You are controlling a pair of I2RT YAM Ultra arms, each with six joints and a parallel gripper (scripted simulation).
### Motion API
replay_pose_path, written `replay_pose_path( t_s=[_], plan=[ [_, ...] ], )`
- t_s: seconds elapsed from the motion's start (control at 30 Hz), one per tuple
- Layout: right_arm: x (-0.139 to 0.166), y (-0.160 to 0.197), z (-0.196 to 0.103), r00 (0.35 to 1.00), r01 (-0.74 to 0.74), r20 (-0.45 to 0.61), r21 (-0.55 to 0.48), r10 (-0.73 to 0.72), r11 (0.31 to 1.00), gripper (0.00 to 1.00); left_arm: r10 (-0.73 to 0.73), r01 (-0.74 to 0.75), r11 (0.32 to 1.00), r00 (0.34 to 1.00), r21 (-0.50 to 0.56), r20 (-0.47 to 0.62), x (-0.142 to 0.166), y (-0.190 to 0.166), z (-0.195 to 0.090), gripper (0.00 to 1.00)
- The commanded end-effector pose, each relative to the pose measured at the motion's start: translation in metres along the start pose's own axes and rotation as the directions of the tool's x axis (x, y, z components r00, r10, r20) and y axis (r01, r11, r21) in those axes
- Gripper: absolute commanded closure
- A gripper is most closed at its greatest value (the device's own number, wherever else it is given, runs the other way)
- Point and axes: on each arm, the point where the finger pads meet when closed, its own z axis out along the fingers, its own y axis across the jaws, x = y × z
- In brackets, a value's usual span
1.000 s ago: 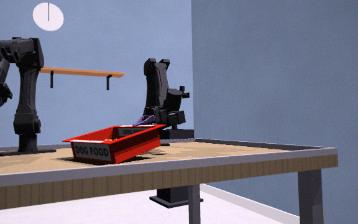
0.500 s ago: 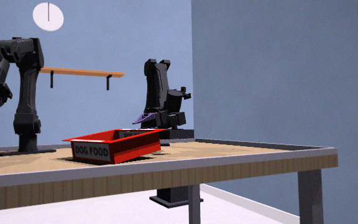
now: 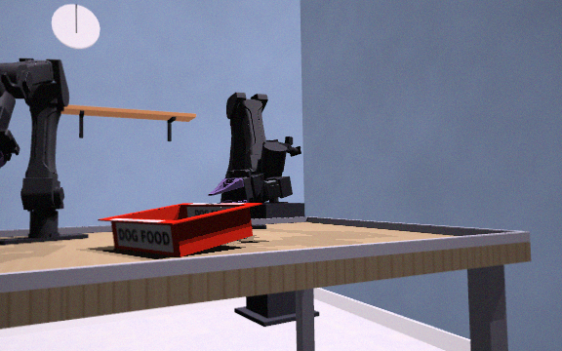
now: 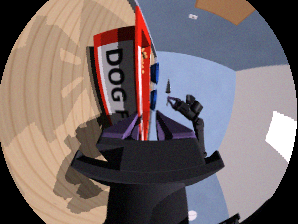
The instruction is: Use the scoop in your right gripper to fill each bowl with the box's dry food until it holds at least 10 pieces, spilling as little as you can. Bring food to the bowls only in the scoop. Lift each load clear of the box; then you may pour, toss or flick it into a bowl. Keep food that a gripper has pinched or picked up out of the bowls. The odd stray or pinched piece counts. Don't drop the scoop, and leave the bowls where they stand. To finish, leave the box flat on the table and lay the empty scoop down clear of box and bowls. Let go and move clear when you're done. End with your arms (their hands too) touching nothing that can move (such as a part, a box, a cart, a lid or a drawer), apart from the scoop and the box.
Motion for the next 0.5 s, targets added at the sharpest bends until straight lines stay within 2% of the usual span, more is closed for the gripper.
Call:
replay_pose_path(
  t_s=[0.0,0.1,0.27,0.3,0.47],
  plan=[
    [-0.019,-0.002,-0.011,0.997,-0.004,0.074,-0.001,0.004,1.000,1.00,0.043,-0.043,0.999,0.999,0.026,0.003,-0.004,-0.004,-0.004,0.74],
    [-0.019,-0.002,-0.011,0.997,-0.004,0.074,-0.001,0.004,1.000,1.00,0.067,-0.067,0.997,0.998,0.037,-0.001,-0.002,-0.011,-0.002,0.74],
    [-0.019,-0.002,-0.011,0.997,-0.004,0.074,-0.001,0.004,1.000,1.00,0.036,-0.037,0.999,0.999,0.024,0.003,0.000,0.004,-0.006,0.74],
    [-0.019,-0.002,-0.011,0.997,-0.004,0.074,-0.001,0.004,1.000,1.00,0.076,-0.076,0.996,0.997,0.042,-0.002,-0.005,-0.010,-0.001,0.74],
    [-0.019,-0.002,-0.011,0.997,-0.004,0.074,-0.001,0.004,1.000,1.00,0.076,-0.076,0.996,0.997,0.044,0.012,-0.011,-0.005,-0.005,0.74]
  ],
)
